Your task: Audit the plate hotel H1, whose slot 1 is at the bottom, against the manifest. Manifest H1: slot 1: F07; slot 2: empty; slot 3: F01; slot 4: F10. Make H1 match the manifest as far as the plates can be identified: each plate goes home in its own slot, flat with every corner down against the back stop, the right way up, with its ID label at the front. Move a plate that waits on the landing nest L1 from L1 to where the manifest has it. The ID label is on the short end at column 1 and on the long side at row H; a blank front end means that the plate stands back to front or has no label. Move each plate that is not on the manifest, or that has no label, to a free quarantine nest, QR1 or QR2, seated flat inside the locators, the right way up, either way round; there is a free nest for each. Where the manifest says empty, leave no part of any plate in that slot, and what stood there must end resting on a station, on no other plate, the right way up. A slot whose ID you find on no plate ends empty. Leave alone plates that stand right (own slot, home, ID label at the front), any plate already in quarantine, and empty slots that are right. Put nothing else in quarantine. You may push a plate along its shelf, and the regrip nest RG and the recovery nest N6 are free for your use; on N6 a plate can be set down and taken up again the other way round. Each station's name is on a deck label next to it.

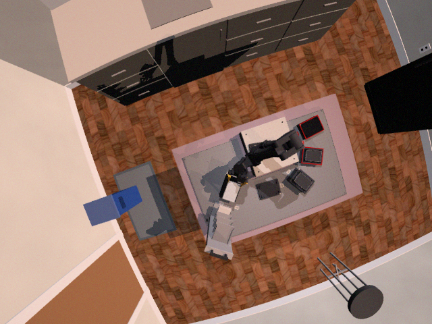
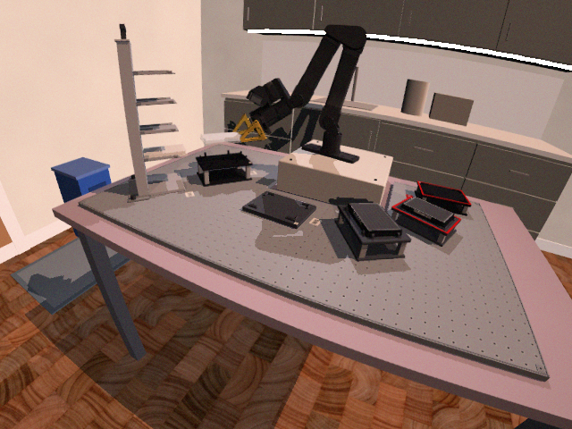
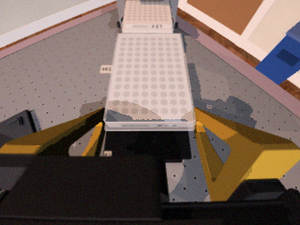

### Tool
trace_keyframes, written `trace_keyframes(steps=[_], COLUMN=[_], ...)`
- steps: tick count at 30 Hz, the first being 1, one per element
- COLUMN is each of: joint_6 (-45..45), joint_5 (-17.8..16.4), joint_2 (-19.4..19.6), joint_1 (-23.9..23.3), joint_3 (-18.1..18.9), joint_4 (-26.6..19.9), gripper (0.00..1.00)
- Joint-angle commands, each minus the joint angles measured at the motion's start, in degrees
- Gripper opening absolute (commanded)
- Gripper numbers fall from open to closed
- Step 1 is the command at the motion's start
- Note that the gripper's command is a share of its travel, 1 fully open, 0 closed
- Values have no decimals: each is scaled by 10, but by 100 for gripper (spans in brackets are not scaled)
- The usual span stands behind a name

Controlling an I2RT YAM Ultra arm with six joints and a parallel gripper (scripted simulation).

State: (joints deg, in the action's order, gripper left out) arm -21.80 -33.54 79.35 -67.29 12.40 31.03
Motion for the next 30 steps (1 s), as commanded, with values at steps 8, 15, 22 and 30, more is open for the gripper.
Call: trace_keyframes(steps=[8, 15, 22, 30], joint_6=[-2, -2, -2, -2], joint_5=[-2, -2, -2, -2], joint_2=[-32, -56, -71, -96], joint_1=[-1, -1, -1, -1], joint_3=[13, 22, 29, 41], joint_4=[-51, -84, -107, -144], gripper=[86, 86, 86, 86])
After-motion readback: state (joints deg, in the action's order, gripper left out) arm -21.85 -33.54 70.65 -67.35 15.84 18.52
